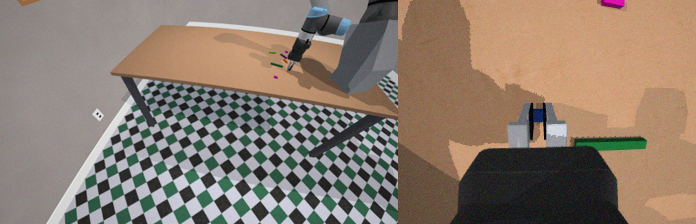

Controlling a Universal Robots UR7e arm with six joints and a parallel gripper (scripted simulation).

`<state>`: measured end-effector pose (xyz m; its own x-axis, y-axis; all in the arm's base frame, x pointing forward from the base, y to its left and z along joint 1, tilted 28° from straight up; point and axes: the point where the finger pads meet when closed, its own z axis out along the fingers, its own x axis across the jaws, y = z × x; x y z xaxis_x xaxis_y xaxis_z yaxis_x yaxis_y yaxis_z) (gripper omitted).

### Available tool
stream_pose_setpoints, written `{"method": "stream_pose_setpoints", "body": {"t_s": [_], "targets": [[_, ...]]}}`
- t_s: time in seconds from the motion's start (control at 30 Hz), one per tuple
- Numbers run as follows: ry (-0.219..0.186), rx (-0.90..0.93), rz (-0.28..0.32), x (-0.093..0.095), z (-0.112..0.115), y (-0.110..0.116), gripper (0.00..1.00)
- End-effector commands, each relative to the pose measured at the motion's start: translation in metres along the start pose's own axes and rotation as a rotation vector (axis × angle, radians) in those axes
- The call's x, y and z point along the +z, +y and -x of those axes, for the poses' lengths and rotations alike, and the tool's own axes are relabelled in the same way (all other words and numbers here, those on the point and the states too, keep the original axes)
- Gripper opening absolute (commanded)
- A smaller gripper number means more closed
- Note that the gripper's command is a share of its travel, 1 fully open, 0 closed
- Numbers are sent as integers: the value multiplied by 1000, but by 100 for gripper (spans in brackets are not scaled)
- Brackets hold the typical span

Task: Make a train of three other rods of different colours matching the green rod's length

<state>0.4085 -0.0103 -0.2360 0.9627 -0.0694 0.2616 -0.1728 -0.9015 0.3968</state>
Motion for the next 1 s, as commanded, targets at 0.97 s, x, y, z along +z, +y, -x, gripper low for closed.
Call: {"method": "stream_pose_setpoints", "body": {"t_s": [0.97], "targets": [[1,0,0,2,0,0,24]]}}
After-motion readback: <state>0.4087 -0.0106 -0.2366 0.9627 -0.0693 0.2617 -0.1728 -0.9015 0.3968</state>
